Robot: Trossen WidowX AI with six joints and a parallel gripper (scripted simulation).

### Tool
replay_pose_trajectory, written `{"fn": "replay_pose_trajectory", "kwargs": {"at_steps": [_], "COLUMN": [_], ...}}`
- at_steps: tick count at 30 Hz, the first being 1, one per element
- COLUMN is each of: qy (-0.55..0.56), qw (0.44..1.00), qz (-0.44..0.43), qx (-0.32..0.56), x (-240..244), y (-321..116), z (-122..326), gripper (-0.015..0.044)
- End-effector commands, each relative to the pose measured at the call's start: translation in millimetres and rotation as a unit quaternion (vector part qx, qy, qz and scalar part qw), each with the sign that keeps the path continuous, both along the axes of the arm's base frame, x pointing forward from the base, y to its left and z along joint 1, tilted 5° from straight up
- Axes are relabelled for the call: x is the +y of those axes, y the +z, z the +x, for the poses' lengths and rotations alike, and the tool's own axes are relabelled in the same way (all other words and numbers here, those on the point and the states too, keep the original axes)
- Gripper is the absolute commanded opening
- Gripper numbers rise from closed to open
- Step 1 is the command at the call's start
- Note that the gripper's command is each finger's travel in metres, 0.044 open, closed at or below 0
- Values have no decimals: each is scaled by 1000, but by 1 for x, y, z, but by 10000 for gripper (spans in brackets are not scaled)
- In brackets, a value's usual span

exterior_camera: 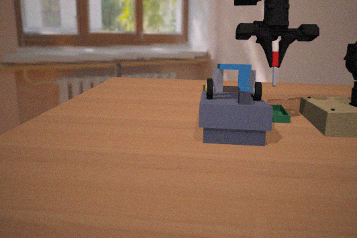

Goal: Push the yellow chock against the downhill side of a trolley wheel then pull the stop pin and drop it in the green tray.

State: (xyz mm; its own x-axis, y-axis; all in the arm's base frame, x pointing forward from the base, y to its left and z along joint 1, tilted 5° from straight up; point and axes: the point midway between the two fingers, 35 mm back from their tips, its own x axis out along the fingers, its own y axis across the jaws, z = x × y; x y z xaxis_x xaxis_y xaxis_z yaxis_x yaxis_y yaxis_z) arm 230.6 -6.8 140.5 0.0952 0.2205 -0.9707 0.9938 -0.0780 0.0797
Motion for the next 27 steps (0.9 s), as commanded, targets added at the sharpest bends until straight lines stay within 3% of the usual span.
{"fn": "replay_pose_trajectory", "kwargs": {"at_steps": [1, 27], "qy": [2, 2], "qw": [1000, 1000], "qz": [2, -2], "qx": [2, 3], "x": [-13, -102], "y": [-2, -10], "z": [-1, -13], "gripper": [0, 0]}}
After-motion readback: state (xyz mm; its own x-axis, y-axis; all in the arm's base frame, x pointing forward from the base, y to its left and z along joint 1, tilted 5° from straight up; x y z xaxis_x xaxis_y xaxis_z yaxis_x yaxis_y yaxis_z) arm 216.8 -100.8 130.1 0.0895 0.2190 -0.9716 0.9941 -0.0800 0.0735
